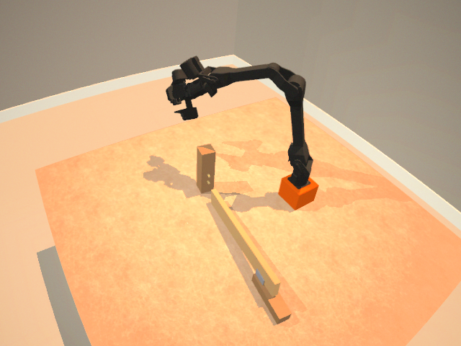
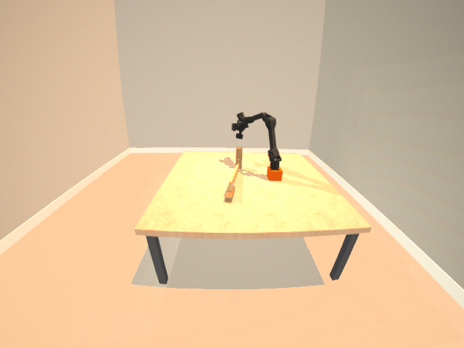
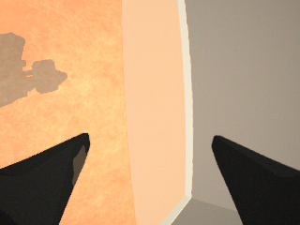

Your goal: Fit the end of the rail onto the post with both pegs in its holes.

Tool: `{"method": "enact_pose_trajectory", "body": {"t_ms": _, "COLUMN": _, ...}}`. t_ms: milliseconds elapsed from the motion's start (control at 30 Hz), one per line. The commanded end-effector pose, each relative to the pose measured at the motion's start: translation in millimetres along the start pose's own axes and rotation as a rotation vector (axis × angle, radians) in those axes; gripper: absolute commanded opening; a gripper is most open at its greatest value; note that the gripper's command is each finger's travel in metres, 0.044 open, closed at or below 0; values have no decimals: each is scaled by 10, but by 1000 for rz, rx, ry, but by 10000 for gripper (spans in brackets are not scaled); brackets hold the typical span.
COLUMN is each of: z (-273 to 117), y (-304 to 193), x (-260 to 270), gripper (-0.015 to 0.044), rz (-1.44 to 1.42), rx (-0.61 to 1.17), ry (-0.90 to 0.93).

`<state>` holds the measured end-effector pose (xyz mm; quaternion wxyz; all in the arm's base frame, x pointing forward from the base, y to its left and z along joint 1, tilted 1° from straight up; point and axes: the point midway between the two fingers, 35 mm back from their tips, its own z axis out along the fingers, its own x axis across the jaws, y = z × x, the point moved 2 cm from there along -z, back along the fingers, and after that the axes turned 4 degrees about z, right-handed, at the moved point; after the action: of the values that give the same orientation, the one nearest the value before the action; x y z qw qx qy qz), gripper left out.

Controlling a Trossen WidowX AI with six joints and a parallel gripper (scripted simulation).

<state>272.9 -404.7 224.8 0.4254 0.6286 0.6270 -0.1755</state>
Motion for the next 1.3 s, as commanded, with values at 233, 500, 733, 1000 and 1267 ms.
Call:
{"method": "enact_pose_trajectory", "body": {"t_ms": 233, "z": -594, "y": 817, "x": 1112, "gripper": 440, "rz": -258, "rx": -189, "ry": 241}}
{"method": "enact_pose_trajectory", "body": {"t_ms": 500, "z": -972, "y": 1012, "x": 2090, "gripper": 440, "rz": -490, "rx": -259, "ry": 479}}
{"method": "enact_pose_trajectory", "body": {"t_ms": 733, "z": -1434, "y": 850, "x": 2978, "gripper": 440, "rz": -854, "rx": -295, "ry": 727}}
{"method": "enact_pose_trajectory", "body": {"t_ms": 1000, "z": -1992, "y": 440, "x": 3660, "gripper": 440, "rz": -1232, "rx": -324, "ry": 965}}
{"method": "enact_pose_trajectory", "body": {"t_ms": 1267, "z": -1996, "y": 399, "x": 3708, "gripper": 440, "rz": -1238, "rx": -324, "ry": 969}}
